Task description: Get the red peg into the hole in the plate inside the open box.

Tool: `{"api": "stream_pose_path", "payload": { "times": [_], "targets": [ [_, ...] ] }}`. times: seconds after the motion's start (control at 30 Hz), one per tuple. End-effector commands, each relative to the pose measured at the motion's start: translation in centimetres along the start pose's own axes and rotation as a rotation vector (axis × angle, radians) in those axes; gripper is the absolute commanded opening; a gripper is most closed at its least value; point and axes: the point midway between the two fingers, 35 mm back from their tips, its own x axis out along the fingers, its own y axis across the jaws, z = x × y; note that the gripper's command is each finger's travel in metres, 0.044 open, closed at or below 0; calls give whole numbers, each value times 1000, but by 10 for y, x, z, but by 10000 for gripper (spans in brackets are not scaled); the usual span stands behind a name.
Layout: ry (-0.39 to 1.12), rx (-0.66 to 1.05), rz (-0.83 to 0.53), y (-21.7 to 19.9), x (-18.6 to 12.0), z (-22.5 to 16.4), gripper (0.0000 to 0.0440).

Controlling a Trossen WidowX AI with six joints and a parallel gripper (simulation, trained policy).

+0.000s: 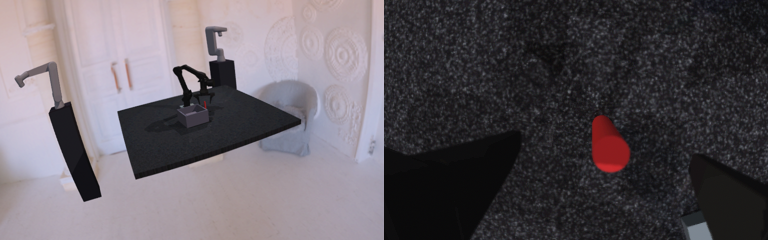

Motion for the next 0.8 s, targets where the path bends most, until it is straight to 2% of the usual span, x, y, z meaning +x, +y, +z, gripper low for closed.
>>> {"api": "stream_pose_path", "payload": {
  "times": [0.0, 0.07, 0.13, 0.6, 0.67, 0.77],
  "targets": [
    [7, 28, -9, 2, 12, -1, 440],
    [8, 38, -14, 3, 19, 0, 435],
    [11, 47, -21, 3, 25, -1, 405],
    [40, 110, -113, -1, 52, 1, 47],
    [40, 113, -133, -4, 53, 1, 17],
    [-9, 118, -126, -2, 43, 14, 9]
  ]
}}
